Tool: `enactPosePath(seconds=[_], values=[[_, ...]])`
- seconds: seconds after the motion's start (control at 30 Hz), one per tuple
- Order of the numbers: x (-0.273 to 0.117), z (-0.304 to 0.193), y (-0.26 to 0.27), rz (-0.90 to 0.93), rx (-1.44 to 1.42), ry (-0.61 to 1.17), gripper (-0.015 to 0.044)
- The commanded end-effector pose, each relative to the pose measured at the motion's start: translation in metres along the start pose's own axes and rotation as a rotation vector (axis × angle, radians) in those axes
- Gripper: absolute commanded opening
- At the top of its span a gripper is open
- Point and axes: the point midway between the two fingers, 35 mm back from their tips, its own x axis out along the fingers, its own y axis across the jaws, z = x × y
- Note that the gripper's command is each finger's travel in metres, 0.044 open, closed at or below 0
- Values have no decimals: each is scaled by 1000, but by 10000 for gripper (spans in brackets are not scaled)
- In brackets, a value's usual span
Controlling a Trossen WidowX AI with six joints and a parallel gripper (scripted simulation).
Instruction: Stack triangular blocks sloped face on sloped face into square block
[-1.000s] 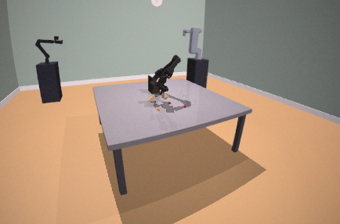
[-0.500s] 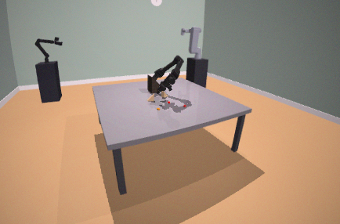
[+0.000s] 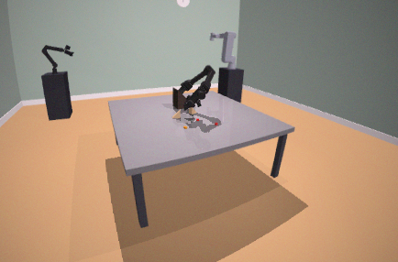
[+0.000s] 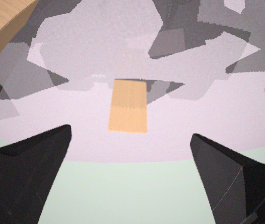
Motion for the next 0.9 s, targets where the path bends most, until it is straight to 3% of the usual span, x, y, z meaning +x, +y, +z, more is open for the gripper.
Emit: enactPosePath(seconds=[0.0, 0.87], values=[[8, -1, 1, 10, -7, 7, 440], [51, -1, 0, 11, -7, 7, 440]])
